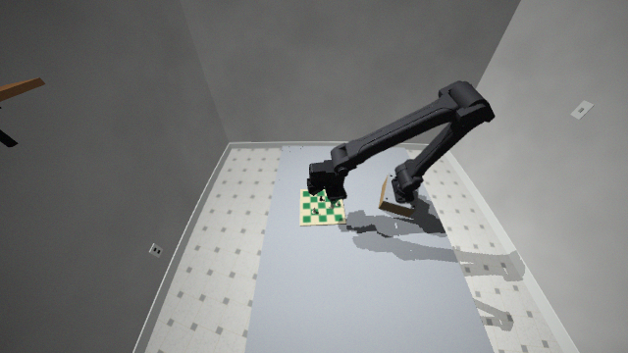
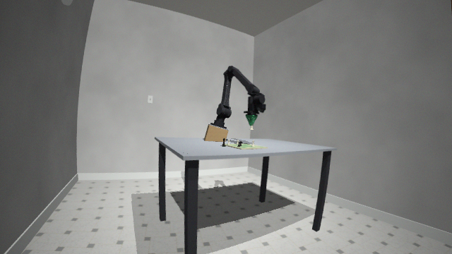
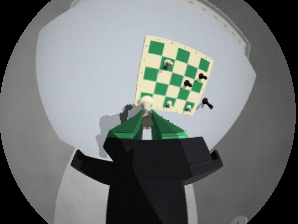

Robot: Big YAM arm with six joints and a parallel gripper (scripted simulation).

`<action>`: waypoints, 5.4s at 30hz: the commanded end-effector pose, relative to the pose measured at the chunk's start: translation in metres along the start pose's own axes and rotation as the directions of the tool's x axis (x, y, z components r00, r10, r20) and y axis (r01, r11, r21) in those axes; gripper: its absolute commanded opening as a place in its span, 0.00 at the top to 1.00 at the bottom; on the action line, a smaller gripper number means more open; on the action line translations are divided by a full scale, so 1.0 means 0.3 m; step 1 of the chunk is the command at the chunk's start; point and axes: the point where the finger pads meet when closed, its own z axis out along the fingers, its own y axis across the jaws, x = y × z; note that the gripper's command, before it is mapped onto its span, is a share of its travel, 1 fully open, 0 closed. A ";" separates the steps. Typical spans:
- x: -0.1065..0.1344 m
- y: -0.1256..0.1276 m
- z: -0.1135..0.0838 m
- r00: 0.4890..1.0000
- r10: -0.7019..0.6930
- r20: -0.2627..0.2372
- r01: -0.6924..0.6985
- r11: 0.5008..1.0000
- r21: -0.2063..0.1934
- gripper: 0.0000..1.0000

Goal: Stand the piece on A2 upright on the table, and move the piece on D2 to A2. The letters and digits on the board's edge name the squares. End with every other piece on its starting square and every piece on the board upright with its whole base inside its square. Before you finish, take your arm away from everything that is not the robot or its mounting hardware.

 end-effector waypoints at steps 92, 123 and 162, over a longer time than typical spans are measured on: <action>0.005 -0.004 0.323 0.985 0.170 0.008 -0.170 0.985 0.004 1.00; 0.006 -0.011 0.324 0.986 0.167 0.006 -0.167 0.986 0.004 1.00; 0.008 -0.019 0.326 0.986 0.167 0.004 -0.167 0.986 0.005 1.00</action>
